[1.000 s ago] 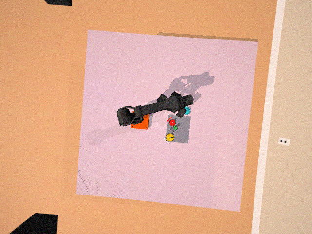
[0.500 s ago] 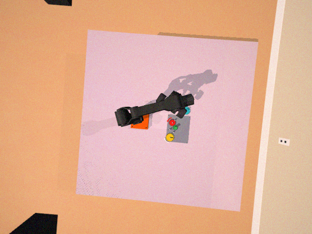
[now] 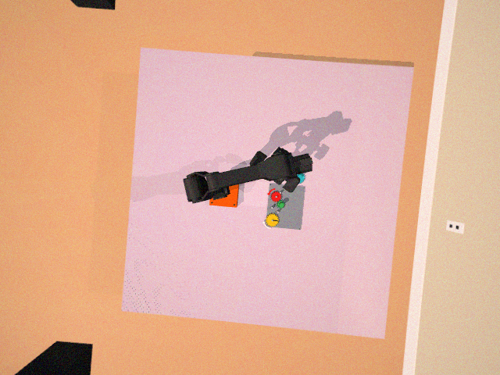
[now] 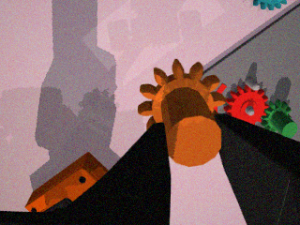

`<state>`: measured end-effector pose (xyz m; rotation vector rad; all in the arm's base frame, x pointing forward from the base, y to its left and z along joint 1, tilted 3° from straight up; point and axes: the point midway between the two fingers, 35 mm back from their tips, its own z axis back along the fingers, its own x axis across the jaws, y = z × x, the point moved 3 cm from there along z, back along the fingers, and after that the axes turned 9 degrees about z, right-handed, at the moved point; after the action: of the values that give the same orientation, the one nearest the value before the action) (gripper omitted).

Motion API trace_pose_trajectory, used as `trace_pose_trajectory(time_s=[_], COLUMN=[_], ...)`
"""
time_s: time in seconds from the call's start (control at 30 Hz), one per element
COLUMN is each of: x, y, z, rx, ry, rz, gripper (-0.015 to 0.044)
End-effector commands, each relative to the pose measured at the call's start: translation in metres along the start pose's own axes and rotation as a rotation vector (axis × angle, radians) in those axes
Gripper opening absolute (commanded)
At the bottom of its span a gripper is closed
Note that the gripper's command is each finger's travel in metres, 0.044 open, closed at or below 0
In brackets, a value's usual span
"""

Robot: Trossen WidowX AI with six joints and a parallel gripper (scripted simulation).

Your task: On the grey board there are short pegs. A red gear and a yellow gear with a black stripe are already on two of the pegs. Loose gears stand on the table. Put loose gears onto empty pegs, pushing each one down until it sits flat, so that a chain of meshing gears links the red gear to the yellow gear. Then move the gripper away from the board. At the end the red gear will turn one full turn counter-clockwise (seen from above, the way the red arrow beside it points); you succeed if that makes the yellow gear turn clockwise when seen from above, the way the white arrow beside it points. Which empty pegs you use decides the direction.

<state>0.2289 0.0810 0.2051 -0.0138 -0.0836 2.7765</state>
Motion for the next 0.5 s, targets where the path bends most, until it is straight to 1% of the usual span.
trace_pose_trajectory(time_s=[0.0, 0.47], x=[-0.007, -0.030], y=[0.004, 0.019], z=[-0.004, -0.016], rx=[-0.002, 0.001], ry=[-0.005, -0.001], rz=[-0.002, -0.001], gripper=[0.0000, 0.0000])
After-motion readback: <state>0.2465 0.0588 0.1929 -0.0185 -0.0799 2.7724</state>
